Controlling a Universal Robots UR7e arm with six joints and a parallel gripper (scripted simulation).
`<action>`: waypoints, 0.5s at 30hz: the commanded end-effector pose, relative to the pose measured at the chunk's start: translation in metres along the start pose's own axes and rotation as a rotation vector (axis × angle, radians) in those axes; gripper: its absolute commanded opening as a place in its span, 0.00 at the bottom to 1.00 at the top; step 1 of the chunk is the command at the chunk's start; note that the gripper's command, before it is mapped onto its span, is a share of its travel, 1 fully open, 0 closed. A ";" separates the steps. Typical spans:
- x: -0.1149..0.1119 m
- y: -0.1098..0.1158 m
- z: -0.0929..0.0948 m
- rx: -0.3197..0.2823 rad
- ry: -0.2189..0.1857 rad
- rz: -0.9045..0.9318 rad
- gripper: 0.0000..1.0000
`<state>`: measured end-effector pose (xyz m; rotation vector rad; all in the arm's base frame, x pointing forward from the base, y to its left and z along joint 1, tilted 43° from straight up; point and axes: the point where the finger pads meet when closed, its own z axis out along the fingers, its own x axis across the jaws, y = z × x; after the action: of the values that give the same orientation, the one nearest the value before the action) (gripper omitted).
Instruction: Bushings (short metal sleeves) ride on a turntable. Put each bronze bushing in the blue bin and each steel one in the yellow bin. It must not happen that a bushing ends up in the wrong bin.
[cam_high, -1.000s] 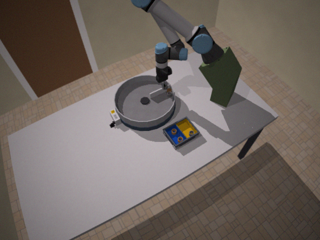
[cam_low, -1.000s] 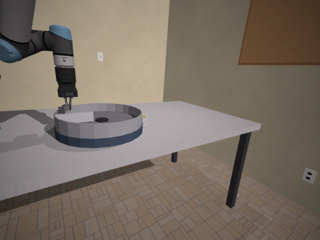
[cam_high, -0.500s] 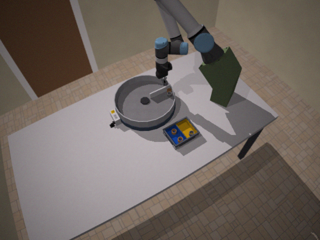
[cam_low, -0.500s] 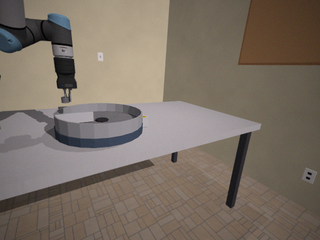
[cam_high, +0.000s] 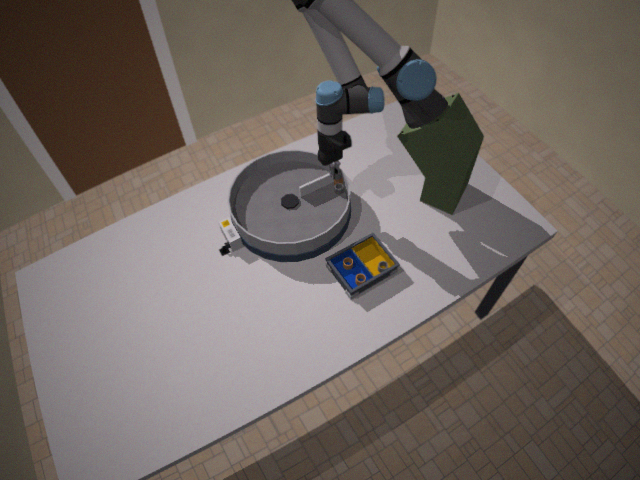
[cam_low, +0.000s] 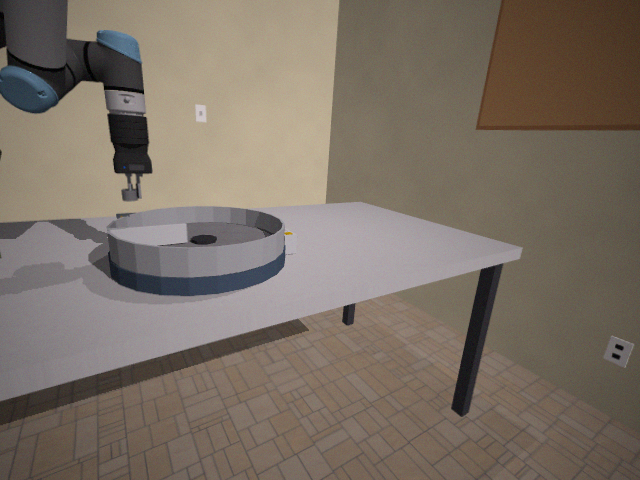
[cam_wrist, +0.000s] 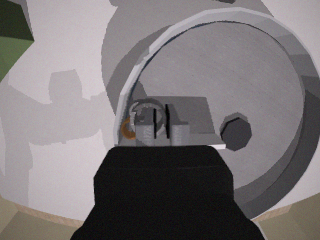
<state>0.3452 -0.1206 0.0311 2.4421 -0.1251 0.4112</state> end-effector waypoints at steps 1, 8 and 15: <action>0.002 -0.010 0.001 -0.011 0.000 0.003 0.00; 0.006 -0.066 0.001 -0.011 0.000 0.003 0.00; 0.009 -0.111 0.002 -0.011 0.000 0.003 0.00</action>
<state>0.3656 -0.0585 -0.0143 2.4416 -0.1222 0.4147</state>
